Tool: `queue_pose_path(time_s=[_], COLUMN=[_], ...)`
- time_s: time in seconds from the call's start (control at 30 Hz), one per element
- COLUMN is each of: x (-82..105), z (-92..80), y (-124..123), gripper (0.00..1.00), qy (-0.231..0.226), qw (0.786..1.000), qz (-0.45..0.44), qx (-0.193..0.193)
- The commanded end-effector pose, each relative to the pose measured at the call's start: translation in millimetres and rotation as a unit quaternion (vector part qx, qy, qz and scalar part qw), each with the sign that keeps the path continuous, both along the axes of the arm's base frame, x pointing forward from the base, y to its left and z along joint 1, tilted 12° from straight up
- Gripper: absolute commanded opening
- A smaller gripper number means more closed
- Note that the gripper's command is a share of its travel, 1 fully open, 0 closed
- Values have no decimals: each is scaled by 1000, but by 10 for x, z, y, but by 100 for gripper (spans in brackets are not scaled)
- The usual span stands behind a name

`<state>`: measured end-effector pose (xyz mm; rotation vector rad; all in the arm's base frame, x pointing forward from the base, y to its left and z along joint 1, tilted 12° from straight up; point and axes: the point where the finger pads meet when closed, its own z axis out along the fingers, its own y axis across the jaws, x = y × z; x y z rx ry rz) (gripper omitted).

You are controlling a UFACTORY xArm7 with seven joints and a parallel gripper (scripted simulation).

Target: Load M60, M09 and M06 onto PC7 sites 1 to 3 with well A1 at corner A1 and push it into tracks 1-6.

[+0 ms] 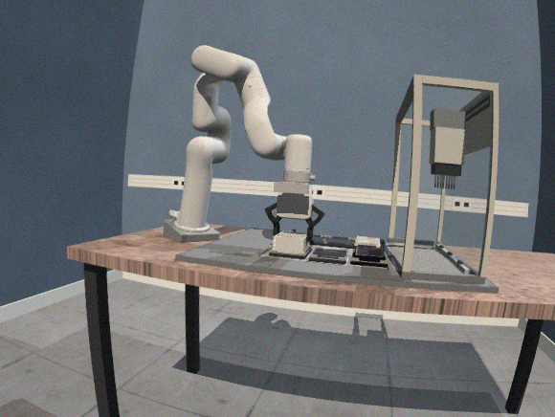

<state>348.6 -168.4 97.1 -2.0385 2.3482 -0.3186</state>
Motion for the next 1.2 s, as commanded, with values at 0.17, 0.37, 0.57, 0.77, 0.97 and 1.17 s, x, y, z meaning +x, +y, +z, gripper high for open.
queue_pose_path(time_s=[0.17,0.37,0.57,0.77,0.97,1.17], x=[18,19,19,20,19,18], z=[-38,-44,-44,-44,-40,-41], y=[-11,-12,-12,-12,-11,-11], gripper=[100,100,100,100,0,0], qy=[-2,-2,-2,-2,-2,-2], qw=[1000,1000,1000,1000,1000,1000], qz=[0,0,0,0,0,0], qx=[-1,-1,-1,-1,-1,-1])
